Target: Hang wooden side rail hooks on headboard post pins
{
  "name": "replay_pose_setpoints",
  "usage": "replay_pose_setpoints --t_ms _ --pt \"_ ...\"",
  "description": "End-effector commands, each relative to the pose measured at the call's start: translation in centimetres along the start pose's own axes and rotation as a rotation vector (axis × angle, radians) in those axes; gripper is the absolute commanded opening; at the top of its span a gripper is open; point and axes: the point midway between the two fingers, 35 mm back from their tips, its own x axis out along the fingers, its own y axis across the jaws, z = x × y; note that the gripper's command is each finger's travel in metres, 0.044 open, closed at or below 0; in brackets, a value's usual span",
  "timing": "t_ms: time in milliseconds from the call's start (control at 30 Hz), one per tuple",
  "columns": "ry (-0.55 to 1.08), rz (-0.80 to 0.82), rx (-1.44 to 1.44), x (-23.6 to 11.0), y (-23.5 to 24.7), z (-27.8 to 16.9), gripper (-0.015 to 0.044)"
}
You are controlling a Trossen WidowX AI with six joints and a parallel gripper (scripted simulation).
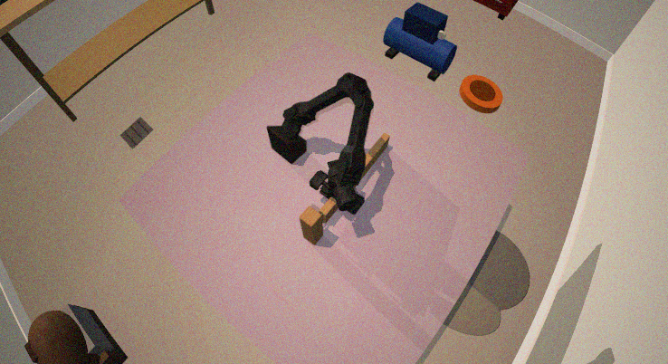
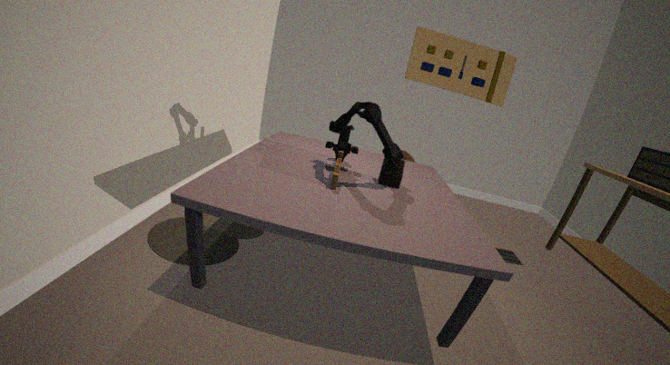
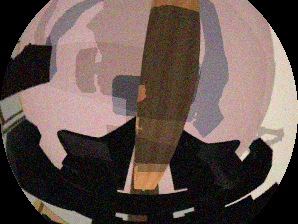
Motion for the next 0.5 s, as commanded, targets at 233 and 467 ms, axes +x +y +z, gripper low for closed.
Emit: replay_pose_setpoints --t_ms 233,467 --pt "0.004 -0.014 -0.006 -0.68 -0.25 -0.08 0.0" --pt "0.005 -0.014 -0.006 -0.8 -0.25 -0.08 0.0"
